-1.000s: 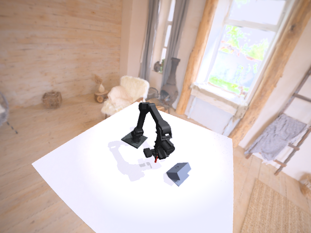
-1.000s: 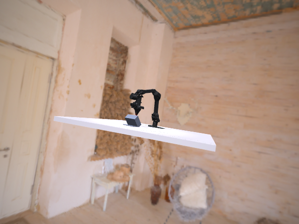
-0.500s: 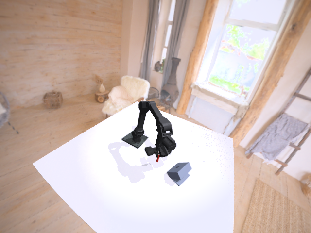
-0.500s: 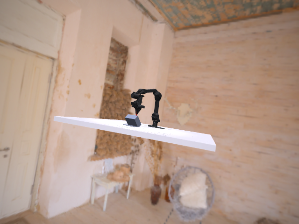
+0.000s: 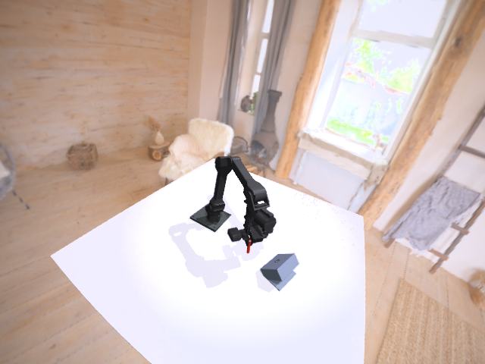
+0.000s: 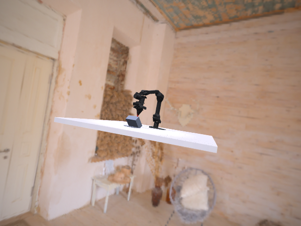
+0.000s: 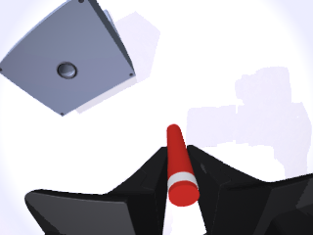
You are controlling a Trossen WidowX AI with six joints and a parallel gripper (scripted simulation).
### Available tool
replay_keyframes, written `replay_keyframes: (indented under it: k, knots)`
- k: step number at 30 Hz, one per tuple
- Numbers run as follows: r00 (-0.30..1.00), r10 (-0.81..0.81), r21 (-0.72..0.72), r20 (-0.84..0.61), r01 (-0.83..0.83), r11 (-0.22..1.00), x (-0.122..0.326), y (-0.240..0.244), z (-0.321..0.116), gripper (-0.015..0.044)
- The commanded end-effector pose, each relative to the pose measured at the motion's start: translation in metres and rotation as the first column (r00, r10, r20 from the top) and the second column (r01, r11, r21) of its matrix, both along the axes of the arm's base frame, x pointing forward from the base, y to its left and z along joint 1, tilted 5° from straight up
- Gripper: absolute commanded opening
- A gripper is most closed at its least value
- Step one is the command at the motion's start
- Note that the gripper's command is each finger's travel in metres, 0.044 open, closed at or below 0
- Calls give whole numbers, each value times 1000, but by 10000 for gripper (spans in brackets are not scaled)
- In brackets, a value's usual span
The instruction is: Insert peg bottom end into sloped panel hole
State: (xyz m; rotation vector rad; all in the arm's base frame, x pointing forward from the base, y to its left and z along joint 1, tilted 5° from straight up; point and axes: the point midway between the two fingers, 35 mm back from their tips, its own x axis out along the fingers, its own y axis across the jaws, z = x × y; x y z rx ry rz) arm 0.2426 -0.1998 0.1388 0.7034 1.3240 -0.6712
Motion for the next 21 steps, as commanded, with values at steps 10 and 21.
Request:
replay_keyframes:
  k: [10,21]
  knots:
    - [998,-23,-48,56,25,999,5,6,0,0]
    - [994,-35,-83,108,44,996,10,12,2,0]
